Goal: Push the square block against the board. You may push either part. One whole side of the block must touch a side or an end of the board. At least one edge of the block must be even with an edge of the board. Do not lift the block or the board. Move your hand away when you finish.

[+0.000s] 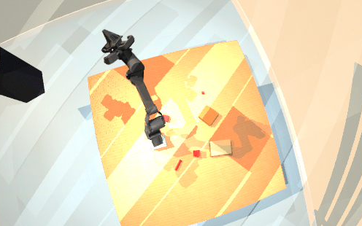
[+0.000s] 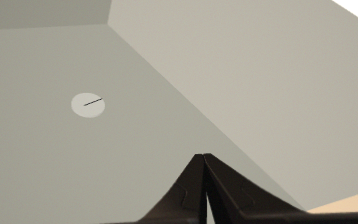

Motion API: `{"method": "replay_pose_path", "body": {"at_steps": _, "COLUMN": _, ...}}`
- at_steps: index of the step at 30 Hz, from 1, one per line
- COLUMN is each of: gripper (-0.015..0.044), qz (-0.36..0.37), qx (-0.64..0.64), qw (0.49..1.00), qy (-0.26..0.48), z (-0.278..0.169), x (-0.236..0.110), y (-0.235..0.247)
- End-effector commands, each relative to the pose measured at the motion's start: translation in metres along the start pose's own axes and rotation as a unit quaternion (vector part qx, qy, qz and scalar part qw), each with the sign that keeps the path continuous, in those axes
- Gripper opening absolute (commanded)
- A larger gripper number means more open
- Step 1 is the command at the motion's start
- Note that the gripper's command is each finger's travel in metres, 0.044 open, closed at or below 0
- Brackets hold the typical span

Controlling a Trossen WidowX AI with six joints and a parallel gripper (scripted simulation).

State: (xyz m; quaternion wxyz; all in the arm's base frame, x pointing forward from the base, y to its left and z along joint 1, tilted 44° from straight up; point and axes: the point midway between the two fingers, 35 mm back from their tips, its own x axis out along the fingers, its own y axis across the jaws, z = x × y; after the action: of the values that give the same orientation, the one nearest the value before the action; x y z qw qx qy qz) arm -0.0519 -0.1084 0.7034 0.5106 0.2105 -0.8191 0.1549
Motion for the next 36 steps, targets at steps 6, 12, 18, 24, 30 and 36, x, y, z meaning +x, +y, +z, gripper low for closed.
{"method": "replay_pose_path", "body": {"at_steps": 6, "gripper": 0.0, "qz": 0.082, "qx": 0.034, "qw": 0.995, "qy": 0.045, "z": -0.026, "x": -0.005, "y": 0.062}}
{"method": "replay_pose_path", "body": {"at_steps": 12, "gripper": 0.0, "qz": 0.133, "qx": 0.053, "qw": 0.987, "qy": 0.078, "z": -0.044, "x": -0.014, "y": 0.097}}
{"method": "replay_pose_path", "body": {"at_steps": 18, "gripper": 0.0, "qz": 0.178, "qx": 0.073, "qw": 0.974, "qy": 0.116, "z": -0.064, "x": -0.027, "y": 0.13}}
{"method": "replay_pose_path", "body": {"at_steps": 24, "gripper": 0.0, "qz": 0.213, "qx": 0.082, "qw": 0.961, "qy": 0.156, "z": -0.084, "x": -0.042, "y": 0.154}}
{"method": "replay_pose_path", "body": {"at_steps": 30, "gripper": 0.0, "qz": 0.232, "qx": 0.077, "qw": 0.951, "qy": 0.188, "z": -0.1, "x": -0.056, "y": 0.167}}
{"method": "replay_pose_path", "body": {"at_steps": 36, "gripper": 0.0, "qz": 0.259, "qx": 0.077, "qw": 0.937, "qy": 0.221, "z": -0.119, "x": -0.074, "y": 0.185}}
